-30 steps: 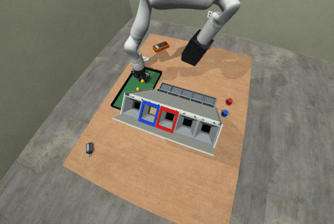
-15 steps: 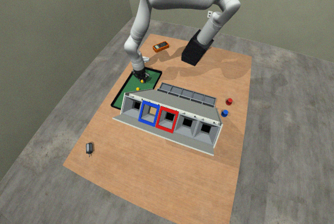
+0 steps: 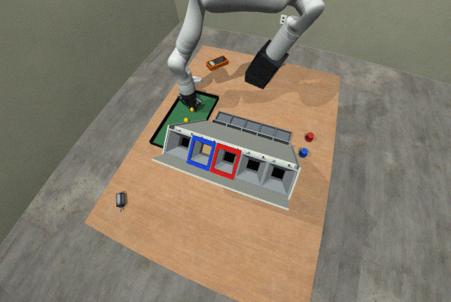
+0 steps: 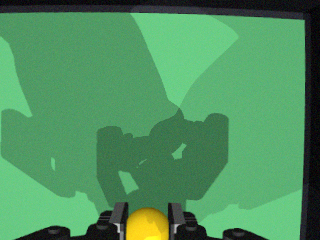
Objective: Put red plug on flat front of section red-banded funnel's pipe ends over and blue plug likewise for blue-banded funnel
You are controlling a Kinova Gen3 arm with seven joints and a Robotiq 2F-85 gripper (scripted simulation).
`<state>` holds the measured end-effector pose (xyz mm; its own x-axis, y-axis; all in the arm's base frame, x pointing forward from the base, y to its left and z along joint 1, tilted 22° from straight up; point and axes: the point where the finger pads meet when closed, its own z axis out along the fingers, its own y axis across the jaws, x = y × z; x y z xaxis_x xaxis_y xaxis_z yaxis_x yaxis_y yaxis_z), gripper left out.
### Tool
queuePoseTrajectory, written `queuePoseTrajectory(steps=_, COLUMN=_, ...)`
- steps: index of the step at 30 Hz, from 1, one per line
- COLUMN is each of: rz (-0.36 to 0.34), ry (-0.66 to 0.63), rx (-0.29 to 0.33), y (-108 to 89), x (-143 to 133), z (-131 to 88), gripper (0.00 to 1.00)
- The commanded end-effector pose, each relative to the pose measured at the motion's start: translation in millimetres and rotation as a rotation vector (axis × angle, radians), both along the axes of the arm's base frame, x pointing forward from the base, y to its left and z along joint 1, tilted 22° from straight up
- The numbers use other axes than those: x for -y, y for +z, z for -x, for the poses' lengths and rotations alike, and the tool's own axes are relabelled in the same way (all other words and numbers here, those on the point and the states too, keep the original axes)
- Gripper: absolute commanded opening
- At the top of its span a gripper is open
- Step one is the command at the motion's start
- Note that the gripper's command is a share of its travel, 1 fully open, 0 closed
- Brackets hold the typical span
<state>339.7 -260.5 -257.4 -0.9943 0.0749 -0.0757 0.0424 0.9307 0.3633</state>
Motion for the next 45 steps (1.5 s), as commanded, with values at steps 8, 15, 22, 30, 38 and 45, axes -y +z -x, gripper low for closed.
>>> queuePoseTrajectory(steps=8, rz=0.002, ry=-0.001, rx=0.001, y=82.7, x=33, z=8, gripper=0.00)
queuePoseTrajectory(steps=15, rz=0.002, ry=-0.001, rx=0.001, y=123.9, x=49, z=13, gripper=0.00)
queuePoseTrajectory(steps=22, rz=0.001, ry=-0.002, rx=-0.001, y=124.5, x=49, z=14, gripper=0.00)
queuePoseTrajectory(steps=30, rz=0.001, ry=-0.002, rx=-0.001, y=124.5, x=49, z=14, gripper=0.00)
queuePoseTrajectory(steps=38, rz=0.001, ry=-0.002, rx=-0.001, y=164.5, x=67, z=-41, gripper=0.00)
queuePoseTrajectory(steps=45, rz=0.001, ry=-0.002, rx=-0.001, y=166.1, x=68, z=-43, gripper=0.00)
